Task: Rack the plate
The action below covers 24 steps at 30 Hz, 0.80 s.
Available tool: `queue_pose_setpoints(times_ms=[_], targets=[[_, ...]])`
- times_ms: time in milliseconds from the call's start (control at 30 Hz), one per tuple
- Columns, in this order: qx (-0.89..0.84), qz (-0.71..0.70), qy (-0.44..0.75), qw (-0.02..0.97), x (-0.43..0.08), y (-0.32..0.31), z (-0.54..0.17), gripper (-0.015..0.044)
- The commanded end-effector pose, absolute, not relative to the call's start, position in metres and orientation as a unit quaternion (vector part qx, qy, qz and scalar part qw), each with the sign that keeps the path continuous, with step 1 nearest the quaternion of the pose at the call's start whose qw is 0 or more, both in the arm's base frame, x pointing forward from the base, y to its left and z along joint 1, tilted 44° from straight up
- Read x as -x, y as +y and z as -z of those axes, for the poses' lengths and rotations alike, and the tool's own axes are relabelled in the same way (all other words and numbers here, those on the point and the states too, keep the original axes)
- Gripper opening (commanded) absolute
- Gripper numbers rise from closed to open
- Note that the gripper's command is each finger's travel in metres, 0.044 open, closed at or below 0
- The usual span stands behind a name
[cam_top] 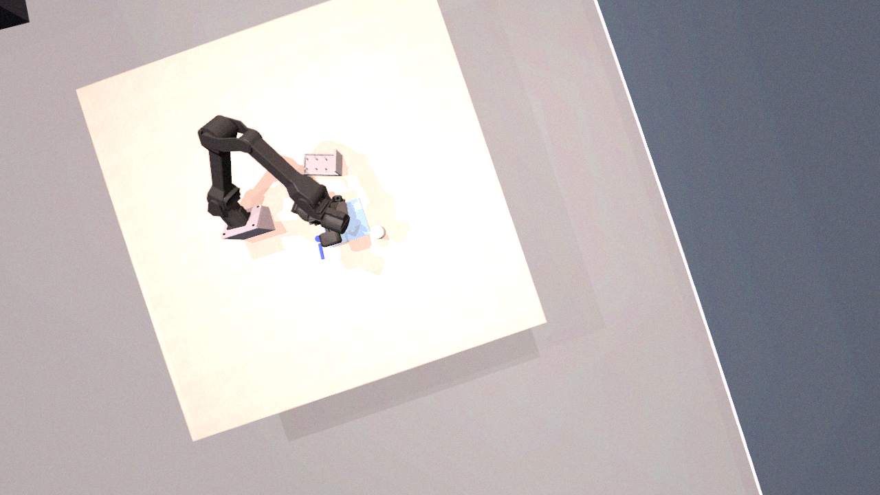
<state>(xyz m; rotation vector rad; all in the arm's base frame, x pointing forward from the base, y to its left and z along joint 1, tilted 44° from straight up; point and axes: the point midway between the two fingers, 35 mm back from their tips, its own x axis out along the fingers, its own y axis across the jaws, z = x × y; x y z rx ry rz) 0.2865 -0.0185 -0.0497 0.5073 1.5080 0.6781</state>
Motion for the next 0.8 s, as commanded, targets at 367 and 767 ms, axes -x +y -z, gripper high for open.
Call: queue_pose_setpoints(times_ms=[367,767], targets=[[-0.228,-0.299,0.664,0.647,-0.284,0.001,0.069,0.0400],[-0.228,-0.300,0.663,0.646,-0.283,0.011,0.079,0.0396]])
